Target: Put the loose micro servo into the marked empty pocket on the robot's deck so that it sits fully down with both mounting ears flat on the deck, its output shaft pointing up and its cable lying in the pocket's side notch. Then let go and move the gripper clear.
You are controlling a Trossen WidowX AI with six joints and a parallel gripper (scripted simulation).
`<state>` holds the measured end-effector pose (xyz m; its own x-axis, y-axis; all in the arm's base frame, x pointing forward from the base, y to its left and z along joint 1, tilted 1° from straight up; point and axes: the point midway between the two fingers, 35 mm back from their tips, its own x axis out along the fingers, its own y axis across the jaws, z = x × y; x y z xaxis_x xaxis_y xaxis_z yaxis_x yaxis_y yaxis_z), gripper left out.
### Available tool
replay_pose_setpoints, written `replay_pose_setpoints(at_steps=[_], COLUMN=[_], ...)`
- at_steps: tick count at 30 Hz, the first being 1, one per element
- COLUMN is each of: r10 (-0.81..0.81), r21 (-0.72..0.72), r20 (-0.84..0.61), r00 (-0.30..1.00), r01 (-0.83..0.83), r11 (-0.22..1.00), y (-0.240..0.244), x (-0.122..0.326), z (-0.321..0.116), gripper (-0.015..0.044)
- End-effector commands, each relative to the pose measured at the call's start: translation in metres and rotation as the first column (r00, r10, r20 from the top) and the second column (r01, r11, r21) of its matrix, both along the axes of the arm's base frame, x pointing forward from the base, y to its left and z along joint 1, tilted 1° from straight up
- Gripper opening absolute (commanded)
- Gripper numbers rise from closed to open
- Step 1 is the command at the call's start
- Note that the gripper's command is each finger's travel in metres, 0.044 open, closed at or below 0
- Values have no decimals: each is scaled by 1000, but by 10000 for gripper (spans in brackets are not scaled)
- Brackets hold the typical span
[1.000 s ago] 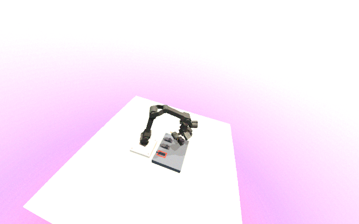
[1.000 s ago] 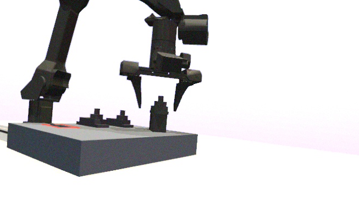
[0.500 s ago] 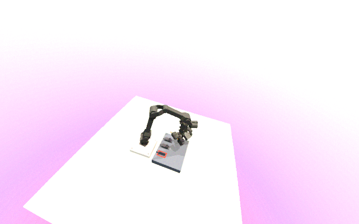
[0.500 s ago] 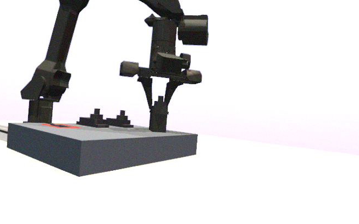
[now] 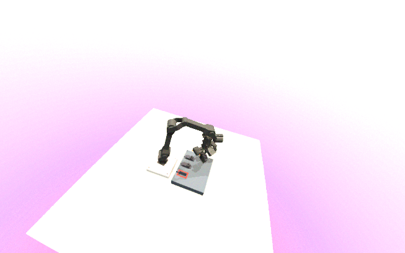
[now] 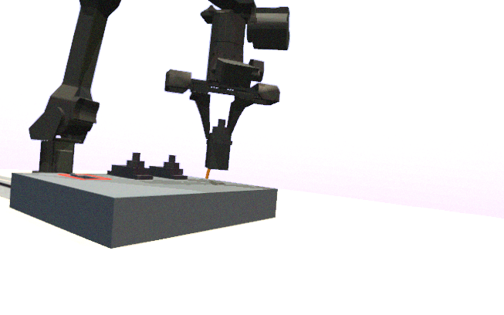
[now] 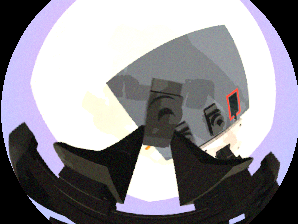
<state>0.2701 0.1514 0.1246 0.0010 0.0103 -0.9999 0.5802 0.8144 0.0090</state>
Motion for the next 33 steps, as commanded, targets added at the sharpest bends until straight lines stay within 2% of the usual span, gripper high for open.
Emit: replay_pose_setpoints(at_steps=[1, 14, 33], r10=[-3, -3, -3], r21=[7, 7, -3], r20=[8, 8, 9], r00=[1000, 1000, 1000], r01=[3, 3, 3], r11=[1000, 1000, 1000], y=[0, -5, -98], x=[-1, 3, 11], z=[5, 5, 4], gripper=[0, 0, 0])
